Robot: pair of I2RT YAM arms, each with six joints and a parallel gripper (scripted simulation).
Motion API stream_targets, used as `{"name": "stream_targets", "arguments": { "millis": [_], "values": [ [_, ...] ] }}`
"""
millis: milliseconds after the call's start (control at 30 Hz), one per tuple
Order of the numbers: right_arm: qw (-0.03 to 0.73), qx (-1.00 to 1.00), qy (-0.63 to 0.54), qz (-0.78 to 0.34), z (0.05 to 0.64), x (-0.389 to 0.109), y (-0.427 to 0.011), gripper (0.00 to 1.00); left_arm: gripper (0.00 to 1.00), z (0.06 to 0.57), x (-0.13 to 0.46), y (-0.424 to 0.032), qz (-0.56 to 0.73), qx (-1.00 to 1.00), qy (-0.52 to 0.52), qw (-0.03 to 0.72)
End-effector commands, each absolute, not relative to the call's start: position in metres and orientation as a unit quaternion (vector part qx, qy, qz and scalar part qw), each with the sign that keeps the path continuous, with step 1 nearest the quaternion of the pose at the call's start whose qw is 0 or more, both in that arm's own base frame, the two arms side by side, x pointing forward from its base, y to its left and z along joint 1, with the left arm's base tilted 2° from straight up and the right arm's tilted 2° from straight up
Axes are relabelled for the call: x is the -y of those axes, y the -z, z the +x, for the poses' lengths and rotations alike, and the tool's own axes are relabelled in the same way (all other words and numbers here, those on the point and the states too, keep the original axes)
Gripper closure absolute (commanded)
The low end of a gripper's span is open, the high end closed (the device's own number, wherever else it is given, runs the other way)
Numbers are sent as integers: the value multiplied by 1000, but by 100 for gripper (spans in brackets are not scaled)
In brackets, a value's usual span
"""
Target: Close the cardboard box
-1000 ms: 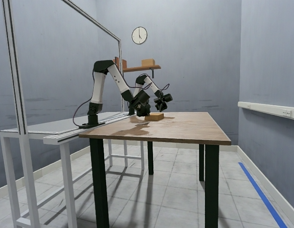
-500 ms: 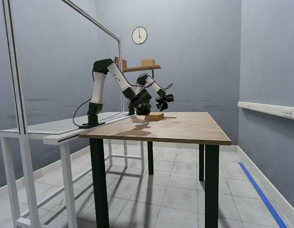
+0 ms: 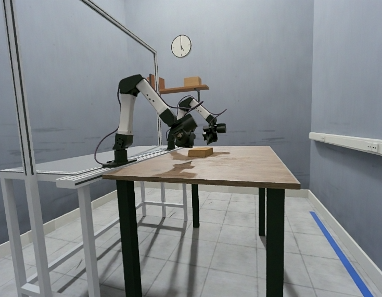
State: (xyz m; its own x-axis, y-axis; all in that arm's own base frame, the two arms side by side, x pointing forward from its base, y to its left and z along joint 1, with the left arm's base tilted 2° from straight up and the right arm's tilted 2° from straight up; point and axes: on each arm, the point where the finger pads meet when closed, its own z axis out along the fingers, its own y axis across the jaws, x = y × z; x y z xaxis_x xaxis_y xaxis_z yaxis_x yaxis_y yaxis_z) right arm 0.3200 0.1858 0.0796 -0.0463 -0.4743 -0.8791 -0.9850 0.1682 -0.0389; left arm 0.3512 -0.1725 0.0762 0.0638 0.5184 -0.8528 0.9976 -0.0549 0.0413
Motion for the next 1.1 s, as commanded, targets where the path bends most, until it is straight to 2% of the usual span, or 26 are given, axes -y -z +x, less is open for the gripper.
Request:
{"name": "stream_targets", "arguments": {
  "millis": [0, 100, 267, 367, 567, 700, 767, 1067],
  "values": [
    [381, -682, -312, -540, 308, -173, -96, 99, 99, 335, 161, -99, 620, -624, 336, 336],
    [377, -699, -302, -528, 304, -167, -111, 99, 99, 326, 155, -109, 606, -645, 329, 329],
    [364, -706, -310, -523, 305, -167, -101, 99, 99, 316, 149, -118, 592, -665, 322, 322],
    [375, -714, -291, -515, 301, -160, -128, 99, 99, 307, 143, -127, 578, -685, 314, 314],
    [354, -751, -277, -484, 285, -146, -149, 99, 99, 290, 131, -148, 548, -721, 297, 302],
    [337, -763, -281, -475, 284, -144, -144, 99, 99, 283, 123, -168, 530, -742, 280, 299],
    [344, -768, -269, -468, 278, -139, -160, 99, 99, 279, 119, -178, 521, -752, 271, 298],
    [318, -803, -253, -437, 264, -133, -178, 99, 99, 265, 119, -173, 483, -792, 262, 264]
  ]
}}
